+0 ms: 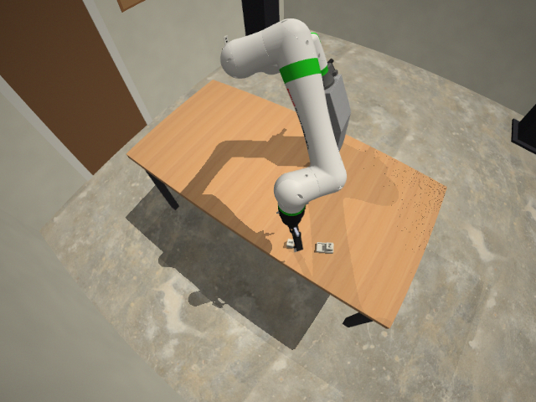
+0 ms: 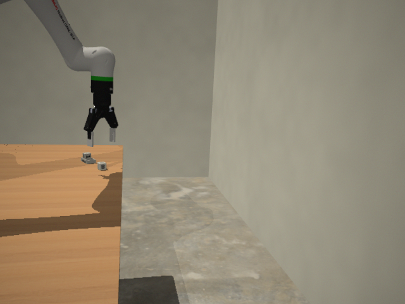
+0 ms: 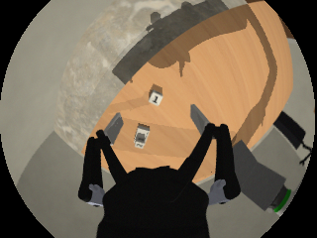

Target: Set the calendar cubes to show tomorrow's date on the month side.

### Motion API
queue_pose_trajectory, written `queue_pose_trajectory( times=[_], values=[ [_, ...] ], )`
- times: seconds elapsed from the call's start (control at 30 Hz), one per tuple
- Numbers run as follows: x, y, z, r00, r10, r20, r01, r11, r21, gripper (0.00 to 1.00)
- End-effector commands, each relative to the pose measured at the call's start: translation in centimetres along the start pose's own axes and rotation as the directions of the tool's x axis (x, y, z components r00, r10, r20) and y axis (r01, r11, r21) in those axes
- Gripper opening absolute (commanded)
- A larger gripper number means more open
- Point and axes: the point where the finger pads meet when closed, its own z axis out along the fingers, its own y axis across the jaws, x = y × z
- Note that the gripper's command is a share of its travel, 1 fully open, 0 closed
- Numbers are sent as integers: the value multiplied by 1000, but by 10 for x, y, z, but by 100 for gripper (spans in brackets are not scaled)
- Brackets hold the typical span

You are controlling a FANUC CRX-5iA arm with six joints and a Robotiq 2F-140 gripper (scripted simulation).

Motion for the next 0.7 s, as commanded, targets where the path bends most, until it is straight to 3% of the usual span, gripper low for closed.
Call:
queue_pose_trajectory(
  times=[0.0,0.07,0.3,0.43,0.6,0.63,0.67],
  values=[
    [0,0,0,996,90,-19,-90,996,5,100],
    [0,0,1,974,226,-18,-226,974,7,100],
    [0,0,2,896,443,-16,-443,897,11,100],
    [0,0,3,850,526,-15,-526,850,13,100],
    [0,0,3,841,540,-15,-540,842,13,100],
    [0,0,3,841,540,-15,-540,842,13,36],
    [0,0,3,841,540,-15,-540,842,13,36]
  ],
)
